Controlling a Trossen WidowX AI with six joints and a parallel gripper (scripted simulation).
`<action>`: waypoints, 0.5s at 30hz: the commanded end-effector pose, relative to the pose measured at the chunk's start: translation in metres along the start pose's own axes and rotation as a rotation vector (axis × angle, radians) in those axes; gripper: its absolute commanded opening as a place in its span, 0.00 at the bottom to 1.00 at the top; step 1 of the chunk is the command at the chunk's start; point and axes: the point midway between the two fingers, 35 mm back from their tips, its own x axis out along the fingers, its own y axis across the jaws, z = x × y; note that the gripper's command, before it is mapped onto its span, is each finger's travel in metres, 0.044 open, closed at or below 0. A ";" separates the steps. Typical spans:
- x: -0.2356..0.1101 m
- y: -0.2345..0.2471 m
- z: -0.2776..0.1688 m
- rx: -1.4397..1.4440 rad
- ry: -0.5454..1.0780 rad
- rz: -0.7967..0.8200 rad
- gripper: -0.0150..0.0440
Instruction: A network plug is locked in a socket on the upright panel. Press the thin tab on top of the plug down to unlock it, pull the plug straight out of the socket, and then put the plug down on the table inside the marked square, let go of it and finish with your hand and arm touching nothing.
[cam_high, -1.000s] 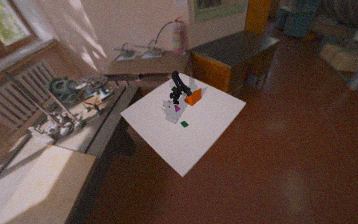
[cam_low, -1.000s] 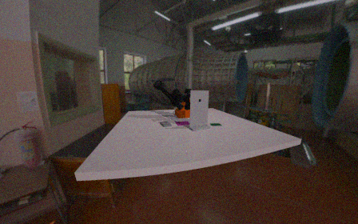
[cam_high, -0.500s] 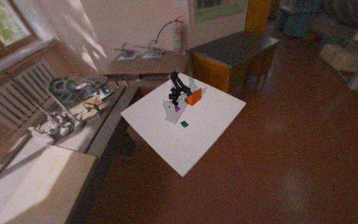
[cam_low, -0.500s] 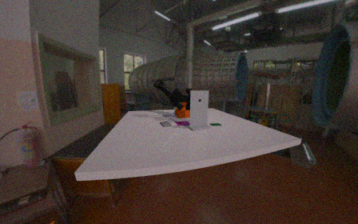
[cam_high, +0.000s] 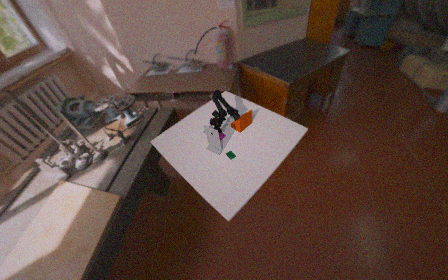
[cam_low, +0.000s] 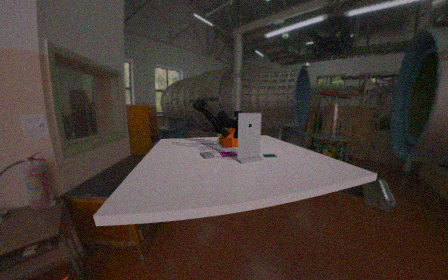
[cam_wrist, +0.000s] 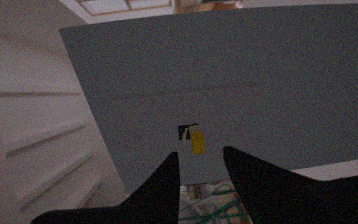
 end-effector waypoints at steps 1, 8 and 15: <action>0.007 0.003 0.004 -0.004 -0.004 0.011 0.52; 0.017 0.002 0.006 -0.004 -0.005 0.011 0.52; 0.019 0.002 0.006 -0.004 -0.005 0.012 0.48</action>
